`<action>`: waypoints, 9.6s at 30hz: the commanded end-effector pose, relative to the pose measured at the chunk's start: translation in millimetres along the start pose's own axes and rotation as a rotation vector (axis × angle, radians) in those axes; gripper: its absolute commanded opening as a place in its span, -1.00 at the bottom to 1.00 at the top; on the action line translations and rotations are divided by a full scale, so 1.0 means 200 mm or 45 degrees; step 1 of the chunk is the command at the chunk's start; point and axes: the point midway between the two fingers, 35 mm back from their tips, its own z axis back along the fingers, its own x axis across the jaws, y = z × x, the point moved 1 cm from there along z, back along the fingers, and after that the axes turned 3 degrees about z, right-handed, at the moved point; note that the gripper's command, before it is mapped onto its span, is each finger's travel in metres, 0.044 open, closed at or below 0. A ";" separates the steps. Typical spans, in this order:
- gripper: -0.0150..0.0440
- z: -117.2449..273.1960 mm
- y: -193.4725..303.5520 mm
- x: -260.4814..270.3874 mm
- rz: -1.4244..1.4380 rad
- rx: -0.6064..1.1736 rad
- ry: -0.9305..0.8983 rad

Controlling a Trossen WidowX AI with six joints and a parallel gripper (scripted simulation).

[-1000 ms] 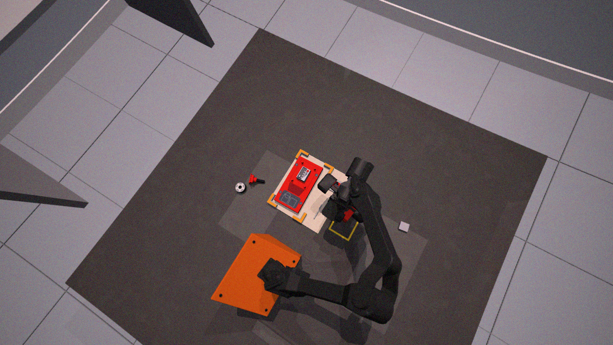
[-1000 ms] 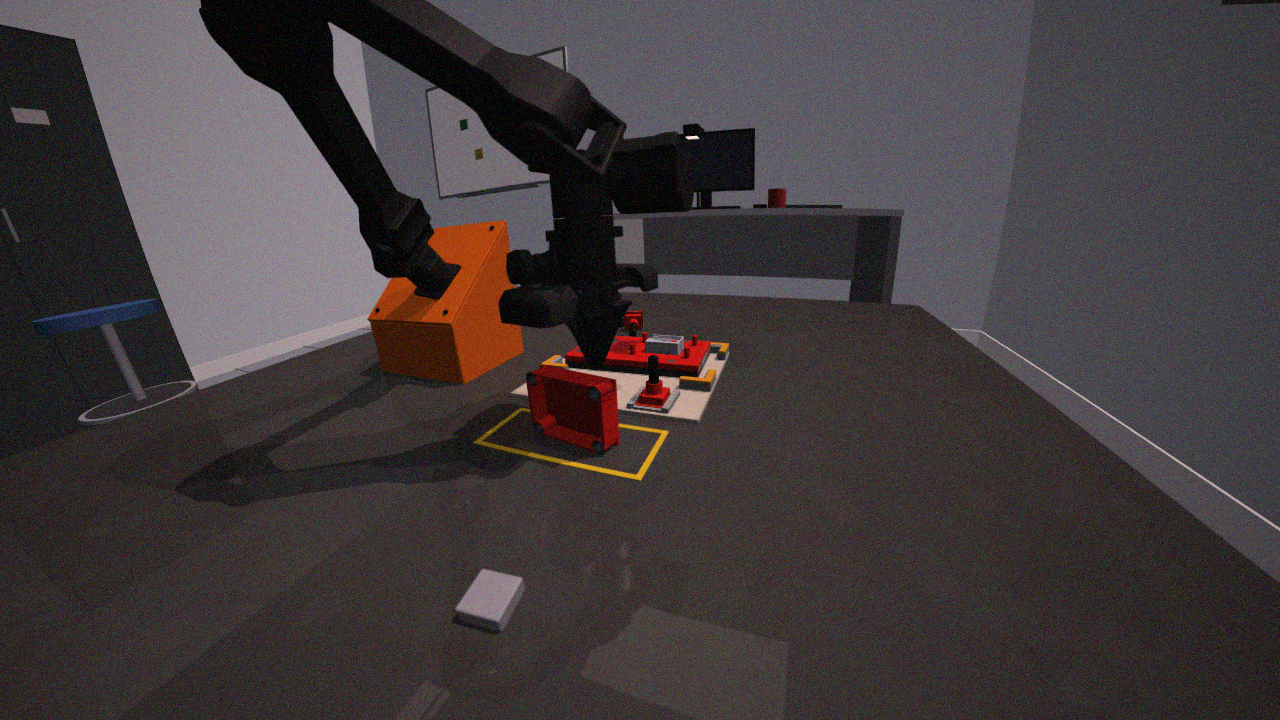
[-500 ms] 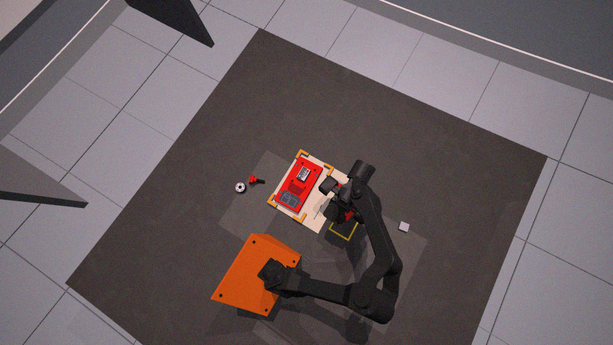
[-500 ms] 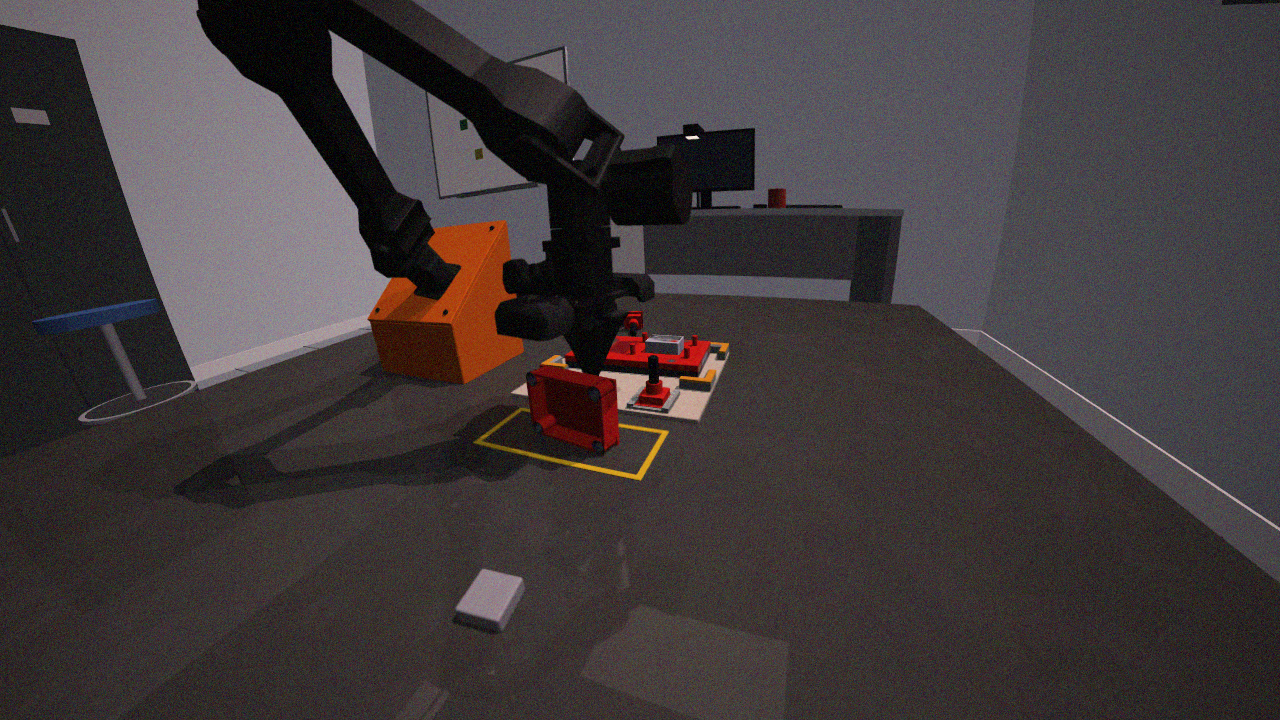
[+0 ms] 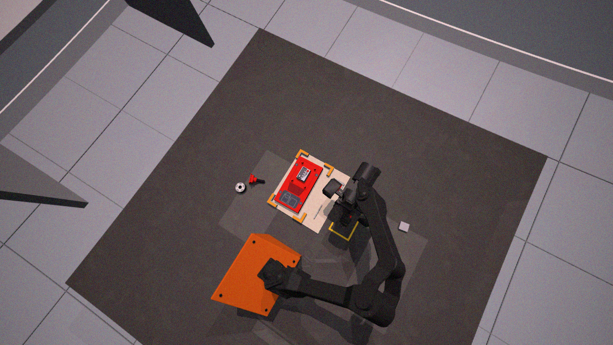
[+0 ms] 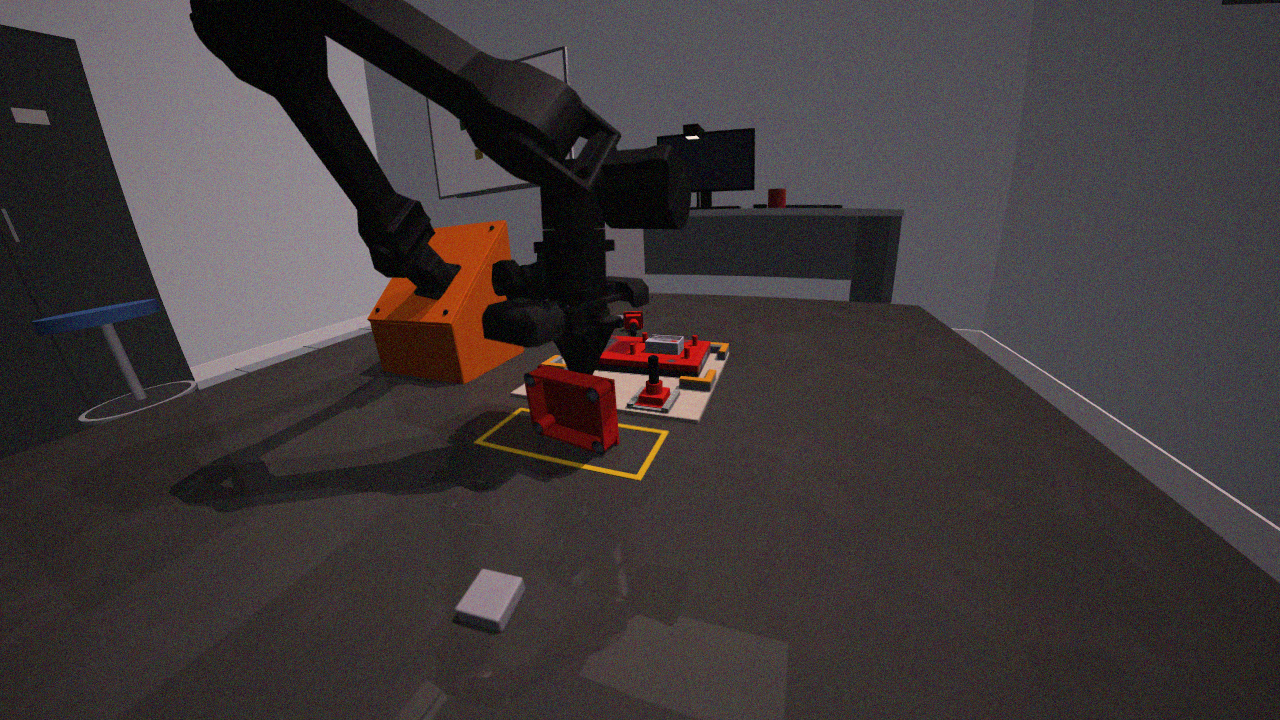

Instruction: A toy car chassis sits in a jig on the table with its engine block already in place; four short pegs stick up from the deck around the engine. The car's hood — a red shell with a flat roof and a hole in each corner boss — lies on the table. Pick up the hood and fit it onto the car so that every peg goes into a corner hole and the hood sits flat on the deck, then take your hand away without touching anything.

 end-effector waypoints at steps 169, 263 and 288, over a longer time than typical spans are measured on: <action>1.00 -0.04 -0.02 0.36 -4.021 -0.035 0.077; -0.49 0.05 -0.03 0.37 -4.025 -0.026 0.074; -0.49 0.26 0.03 0.22 -3.986 -0.070 0.068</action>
